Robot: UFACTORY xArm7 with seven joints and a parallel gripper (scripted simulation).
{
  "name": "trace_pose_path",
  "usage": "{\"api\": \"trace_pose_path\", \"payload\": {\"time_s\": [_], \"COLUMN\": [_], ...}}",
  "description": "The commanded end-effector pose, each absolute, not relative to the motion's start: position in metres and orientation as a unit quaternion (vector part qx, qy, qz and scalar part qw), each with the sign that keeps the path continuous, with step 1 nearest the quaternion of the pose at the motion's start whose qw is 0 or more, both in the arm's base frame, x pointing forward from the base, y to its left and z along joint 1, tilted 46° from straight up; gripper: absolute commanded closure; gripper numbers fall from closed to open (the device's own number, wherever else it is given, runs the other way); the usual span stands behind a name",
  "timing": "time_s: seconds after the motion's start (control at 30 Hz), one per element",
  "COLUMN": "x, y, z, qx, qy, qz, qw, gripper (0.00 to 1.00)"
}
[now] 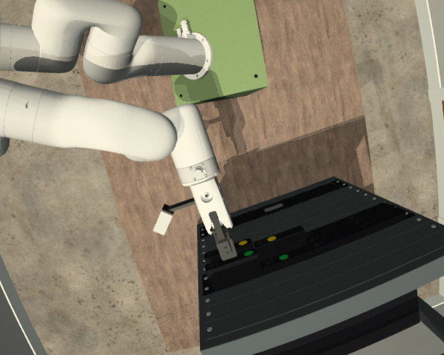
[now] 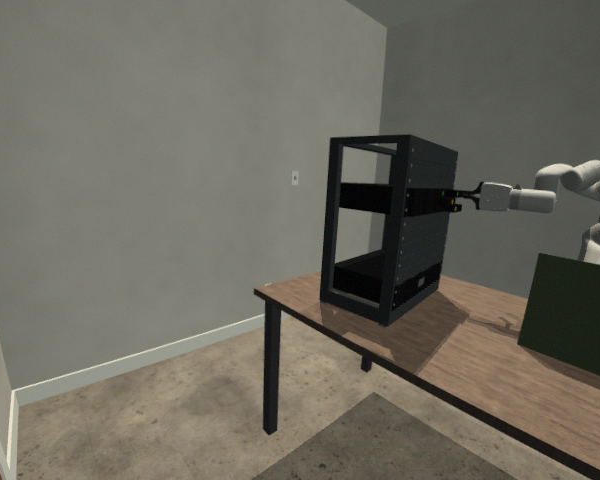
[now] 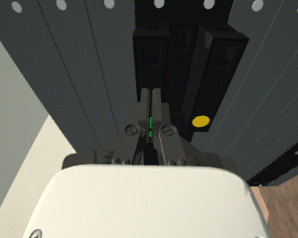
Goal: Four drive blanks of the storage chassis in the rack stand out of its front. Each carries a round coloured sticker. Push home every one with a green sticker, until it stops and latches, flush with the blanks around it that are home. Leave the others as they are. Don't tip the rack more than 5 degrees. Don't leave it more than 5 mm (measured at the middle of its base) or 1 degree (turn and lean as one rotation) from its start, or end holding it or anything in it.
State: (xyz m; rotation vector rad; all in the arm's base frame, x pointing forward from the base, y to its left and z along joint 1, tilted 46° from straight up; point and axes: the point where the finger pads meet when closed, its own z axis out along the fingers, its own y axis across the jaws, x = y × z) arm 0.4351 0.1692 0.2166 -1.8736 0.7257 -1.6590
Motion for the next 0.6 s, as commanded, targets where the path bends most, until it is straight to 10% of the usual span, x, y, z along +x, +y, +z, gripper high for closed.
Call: {"api": "trace_pose_path", "payload": {"time_s": [0.0, 0.57], "x": [0.4359, 0.4454], "y": [0.1706, 0.171], "z": [0.2179, 0.217], "qx": [-0.693, -0.693], "qy": [0.268, 0.268], "qz": [-0.614, -0.614], "qw": [0.266, 0.266], "gripper": [1.0, 1.0]}}
